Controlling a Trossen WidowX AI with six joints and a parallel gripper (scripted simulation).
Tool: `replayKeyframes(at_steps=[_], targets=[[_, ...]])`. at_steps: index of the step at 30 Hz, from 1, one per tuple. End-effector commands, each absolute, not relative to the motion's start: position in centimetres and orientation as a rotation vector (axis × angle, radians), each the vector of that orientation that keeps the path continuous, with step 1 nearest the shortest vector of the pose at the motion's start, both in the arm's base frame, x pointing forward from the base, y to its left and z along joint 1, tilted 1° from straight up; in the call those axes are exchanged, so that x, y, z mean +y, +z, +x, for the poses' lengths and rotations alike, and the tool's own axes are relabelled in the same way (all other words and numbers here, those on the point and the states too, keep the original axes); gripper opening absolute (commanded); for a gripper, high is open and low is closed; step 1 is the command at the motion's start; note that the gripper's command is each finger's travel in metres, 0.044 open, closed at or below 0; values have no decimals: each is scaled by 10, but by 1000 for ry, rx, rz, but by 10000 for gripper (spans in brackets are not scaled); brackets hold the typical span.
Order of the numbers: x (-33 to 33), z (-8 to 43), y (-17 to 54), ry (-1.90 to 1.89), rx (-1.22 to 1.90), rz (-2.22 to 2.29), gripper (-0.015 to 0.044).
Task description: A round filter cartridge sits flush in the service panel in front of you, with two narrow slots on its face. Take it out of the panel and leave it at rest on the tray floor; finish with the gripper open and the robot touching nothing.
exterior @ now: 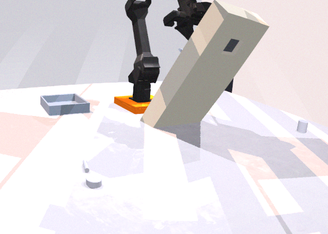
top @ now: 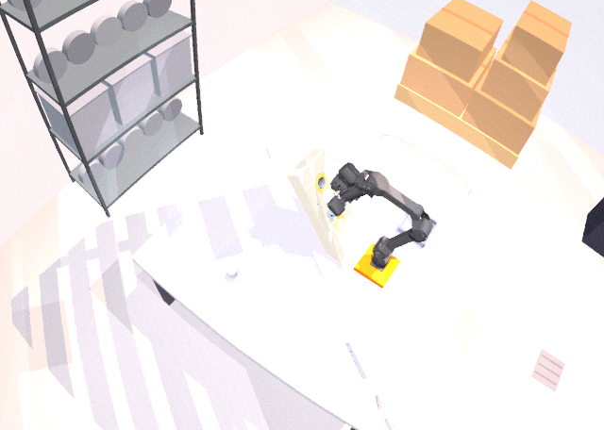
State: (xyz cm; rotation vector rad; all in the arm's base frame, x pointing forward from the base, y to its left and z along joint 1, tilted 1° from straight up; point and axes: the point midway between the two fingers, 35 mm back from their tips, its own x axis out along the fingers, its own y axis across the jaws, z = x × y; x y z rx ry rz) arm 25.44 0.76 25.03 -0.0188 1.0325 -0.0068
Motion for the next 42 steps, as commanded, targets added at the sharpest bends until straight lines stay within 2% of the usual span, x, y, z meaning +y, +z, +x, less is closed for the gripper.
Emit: replayKeyframes(at_steps=[1,22,42], targets=[[8,255,262,-6,1030,-19,0],[9,217,332,-6,1034,-19,0],[-39,225,326,-7,1050,-24,0]])
